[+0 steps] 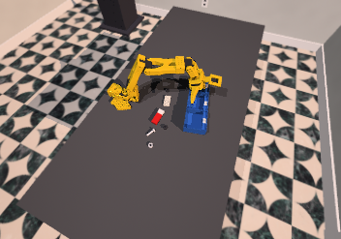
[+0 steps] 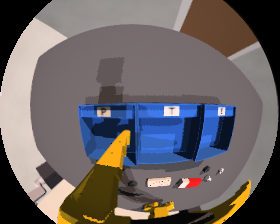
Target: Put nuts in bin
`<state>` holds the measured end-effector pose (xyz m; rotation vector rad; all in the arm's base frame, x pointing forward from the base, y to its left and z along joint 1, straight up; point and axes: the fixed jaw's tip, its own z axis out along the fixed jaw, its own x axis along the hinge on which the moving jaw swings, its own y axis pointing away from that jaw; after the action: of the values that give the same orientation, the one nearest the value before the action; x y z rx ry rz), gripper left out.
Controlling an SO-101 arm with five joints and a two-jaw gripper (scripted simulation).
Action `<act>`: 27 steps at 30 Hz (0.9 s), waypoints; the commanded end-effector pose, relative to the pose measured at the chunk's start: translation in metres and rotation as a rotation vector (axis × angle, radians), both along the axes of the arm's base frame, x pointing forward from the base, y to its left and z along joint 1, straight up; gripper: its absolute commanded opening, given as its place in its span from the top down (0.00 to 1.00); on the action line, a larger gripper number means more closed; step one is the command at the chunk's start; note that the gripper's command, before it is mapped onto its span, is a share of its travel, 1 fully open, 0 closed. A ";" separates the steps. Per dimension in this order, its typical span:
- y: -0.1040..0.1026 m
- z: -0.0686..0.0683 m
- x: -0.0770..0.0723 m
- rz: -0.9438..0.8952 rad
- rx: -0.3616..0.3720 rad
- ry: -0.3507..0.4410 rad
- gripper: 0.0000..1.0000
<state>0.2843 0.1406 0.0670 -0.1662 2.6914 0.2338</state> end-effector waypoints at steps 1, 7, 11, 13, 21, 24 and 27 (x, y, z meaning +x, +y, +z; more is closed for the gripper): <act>0.021 0.016 0.001 0.001 0.056 -0.040 0.00; 0.041 0.018 -0.006 -0.001 0.095 -0.029 0.00; 0.046 0.019 -0.008 -0.002 0.103 -0.027 0.00; 0.046 0.019 -0.008 -0.002 0.103 -0.027 0.00; 0.046 0.019 -0.008 -0.002 0.103 -0.026 0.00; 0.046 0.019 -0.008 -0.002 0.103 -0.026 0.00; 0.046 0.019 -0.008 -0.002 0.103 -0.026 0.00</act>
<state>0.2730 0.1815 0.0715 -0.1376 2.6962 0.3281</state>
